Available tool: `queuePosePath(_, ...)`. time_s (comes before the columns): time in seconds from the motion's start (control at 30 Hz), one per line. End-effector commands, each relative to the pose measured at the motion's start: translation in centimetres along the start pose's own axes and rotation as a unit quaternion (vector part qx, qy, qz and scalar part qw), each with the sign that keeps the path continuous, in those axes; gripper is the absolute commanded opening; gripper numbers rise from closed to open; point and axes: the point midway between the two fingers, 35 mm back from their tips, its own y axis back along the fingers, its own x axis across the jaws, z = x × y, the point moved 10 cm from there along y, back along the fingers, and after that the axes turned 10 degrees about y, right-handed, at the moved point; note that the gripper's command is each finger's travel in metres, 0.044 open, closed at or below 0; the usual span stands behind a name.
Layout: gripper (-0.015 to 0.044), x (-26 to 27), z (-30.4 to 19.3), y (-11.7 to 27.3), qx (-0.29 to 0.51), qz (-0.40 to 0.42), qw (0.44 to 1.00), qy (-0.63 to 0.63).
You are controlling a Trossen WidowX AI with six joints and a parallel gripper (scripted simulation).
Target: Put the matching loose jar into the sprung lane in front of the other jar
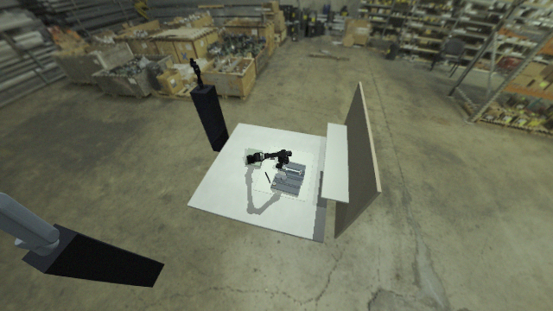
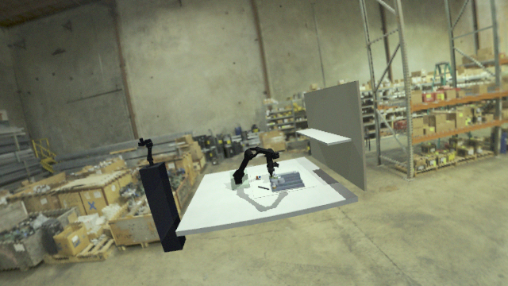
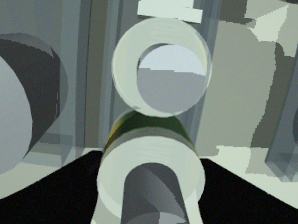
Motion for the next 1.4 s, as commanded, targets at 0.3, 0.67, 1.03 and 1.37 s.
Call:
queuePosePath(0.3, 0.0000, -0.18, 0.53, 0.40, -0.014, -0.002, 1.000, -0.007)
queuePosePath(0.67, 0.0000, -0.21, 0.66, 0.31, -0.015, -0.002, 1.000, -0.007)
queuePosePath(1.03, 0.0000, -0.24, 0.80, 0.31, -0.015, -0.002, 1.000, -0.007)
queuePosePath(1.37, 0.0000, -0.27, 0.93, 0.32, -0.015, -0.002, 1.000, -0.007)
